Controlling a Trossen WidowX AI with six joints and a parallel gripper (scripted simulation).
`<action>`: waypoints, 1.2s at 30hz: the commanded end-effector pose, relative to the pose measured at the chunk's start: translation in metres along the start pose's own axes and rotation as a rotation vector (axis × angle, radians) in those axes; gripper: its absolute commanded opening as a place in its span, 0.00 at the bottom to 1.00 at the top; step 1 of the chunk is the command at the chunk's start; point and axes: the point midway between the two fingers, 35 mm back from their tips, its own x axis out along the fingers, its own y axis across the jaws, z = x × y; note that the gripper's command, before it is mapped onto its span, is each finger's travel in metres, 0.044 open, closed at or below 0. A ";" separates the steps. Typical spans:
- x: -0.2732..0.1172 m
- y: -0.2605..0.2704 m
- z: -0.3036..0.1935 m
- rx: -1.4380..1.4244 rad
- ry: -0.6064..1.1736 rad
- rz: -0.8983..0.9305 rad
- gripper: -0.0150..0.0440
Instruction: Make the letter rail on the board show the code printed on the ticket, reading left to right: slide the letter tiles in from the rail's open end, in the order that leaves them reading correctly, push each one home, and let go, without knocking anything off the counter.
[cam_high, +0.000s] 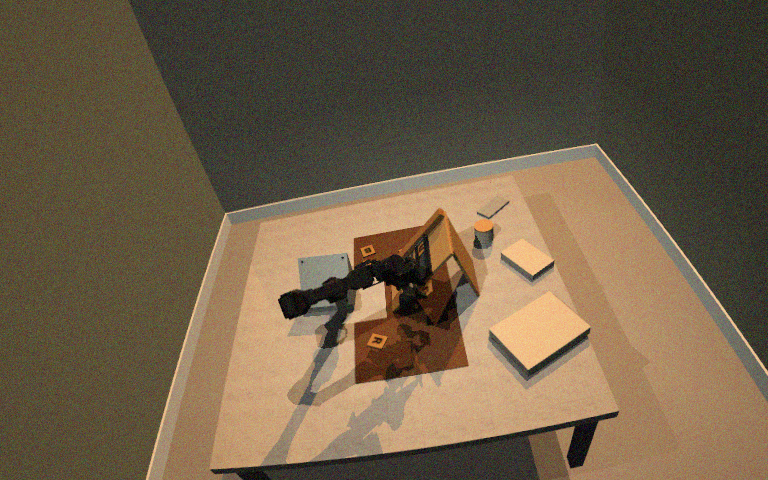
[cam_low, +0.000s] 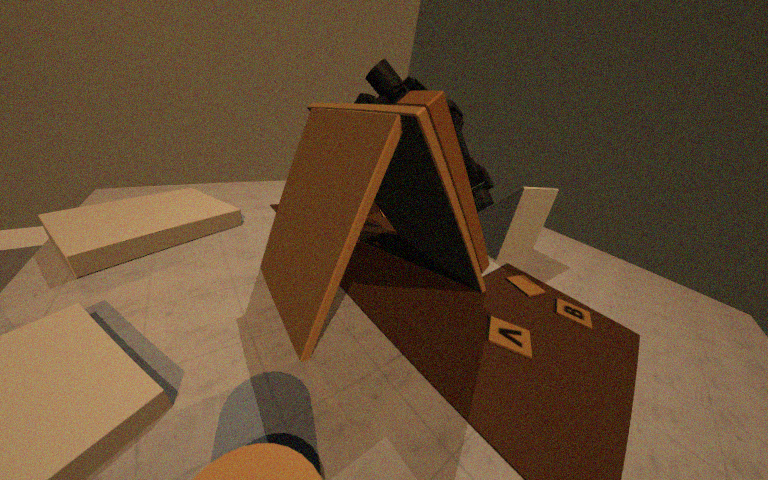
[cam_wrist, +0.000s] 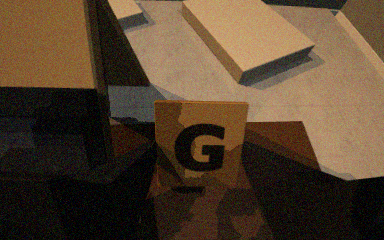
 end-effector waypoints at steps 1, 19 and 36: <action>0.000 0.002 0.000 0.005 0.001 -0.002 0.25; 0.000 0.011 0.000 0.005 0.001 -0.002 0.25; 0.000 0.020 0.000 0.006 0.001 -0.002 0.25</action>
